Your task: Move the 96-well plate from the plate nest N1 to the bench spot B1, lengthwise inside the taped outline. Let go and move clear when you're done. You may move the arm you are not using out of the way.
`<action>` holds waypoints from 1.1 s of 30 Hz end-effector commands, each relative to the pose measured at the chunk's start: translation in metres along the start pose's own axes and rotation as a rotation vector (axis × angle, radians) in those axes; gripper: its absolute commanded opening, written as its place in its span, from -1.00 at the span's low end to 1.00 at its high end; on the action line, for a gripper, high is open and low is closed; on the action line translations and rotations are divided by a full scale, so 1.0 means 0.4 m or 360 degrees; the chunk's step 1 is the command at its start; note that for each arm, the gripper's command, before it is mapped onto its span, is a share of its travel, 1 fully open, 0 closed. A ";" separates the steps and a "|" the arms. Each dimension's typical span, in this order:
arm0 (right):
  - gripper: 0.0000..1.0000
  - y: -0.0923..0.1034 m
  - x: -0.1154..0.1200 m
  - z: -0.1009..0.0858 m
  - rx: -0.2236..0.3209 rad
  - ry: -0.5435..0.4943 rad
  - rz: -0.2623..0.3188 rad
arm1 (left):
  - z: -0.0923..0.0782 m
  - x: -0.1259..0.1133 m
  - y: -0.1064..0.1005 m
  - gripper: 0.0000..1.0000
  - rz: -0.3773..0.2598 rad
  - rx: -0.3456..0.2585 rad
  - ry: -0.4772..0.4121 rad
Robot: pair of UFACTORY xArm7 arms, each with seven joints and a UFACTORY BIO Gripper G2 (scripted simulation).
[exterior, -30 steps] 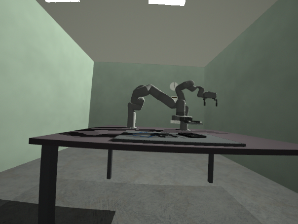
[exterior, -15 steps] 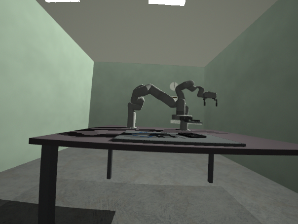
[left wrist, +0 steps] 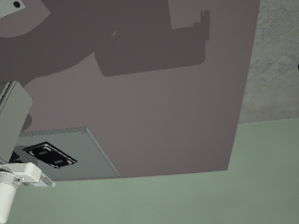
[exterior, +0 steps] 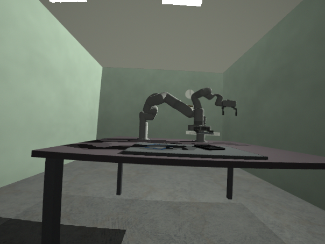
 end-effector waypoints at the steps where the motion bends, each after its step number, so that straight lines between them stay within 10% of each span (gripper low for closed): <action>1: -1.00 0.003 -0.023 0.009 0.0023 -0.0205 0.0000 | -0.003 -0.001 0.000 1.00 0.0000 0.0000 -0.0006; 10: -1.00 -0.010 -0.083 0.022 0.0100 -0.0641 0.0002 | -0.003 -0.001 0.000 1.00 0.0000 0.0000 -0.0006; 33: -1.00 -0.043 -0.236 0.043 0.0099 -0.0641 0.0002 | -0.003 -0.001 0.000 1.00 0.0000 0.0000 -0.0006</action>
Point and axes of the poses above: on each arm, the point midway between the two finger pads, its own z axis out along the fingers, its own x axis across the jaws, y = z × x, the point moved 2 cm from there along -z, back along the fingers, and after that the axes turned 10 degrees about -z, right-handed, at the moved point
